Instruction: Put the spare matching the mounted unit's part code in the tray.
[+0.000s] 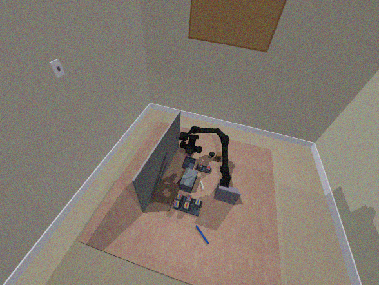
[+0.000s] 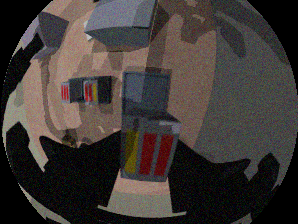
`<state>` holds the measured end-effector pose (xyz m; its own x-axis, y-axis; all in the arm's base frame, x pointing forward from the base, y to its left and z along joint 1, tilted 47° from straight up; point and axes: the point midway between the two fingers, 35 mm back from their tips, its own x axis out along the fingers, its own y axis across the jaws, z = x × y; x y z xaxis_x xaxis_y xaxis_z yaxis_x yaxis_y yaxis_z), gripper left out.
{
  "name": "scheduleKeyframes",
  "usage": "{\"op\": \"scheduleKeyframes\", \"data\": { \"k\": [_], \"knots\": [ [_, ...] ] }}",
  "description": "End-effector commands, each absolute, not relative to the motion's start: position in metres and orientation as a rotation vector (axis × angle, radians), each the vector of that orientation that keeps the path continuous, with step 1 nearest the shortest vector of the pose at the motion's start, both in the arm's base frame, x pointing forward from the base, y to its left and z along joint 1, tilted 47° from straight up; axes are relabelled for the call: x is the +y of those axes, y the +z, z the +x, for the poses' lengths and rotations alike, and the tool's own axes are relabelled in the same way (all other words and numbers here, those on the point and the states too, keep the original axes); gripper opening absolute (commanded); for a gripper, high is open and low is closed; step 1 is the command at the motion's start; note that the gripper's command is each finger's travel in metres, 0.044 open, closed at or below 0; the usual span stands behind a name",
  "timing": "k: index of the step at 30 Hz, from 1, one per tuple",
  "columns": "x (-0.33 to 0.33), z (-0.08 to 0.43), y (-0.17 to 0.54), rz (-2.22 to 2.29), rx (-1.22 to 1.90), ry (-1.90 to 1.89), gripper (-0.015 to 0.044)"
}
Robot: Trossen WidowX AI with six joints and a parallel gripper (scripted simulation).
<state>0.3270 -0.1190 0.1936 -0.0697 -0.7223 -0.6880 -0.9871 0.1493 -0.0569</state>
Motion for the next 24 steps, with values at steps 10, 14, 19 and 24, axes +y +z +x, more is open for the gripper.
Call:
{"op": "scheduleKeyframes", "data": {
  "k": [10,14,19,24],
  "knots": [
    [-0.128,0.327,0.185,-1.632,1.857,0.595,0.0000],
    [-0.131,0.327,0.183,-1.631,1.858,0.595,0.0000],
    [-0.134,0.327,0.180,-1.630,1.858,0.596,0.0000],
    [-0.137,0.327,0.177,-1.629,1.859,0.596,0.0000]
  ]
}}
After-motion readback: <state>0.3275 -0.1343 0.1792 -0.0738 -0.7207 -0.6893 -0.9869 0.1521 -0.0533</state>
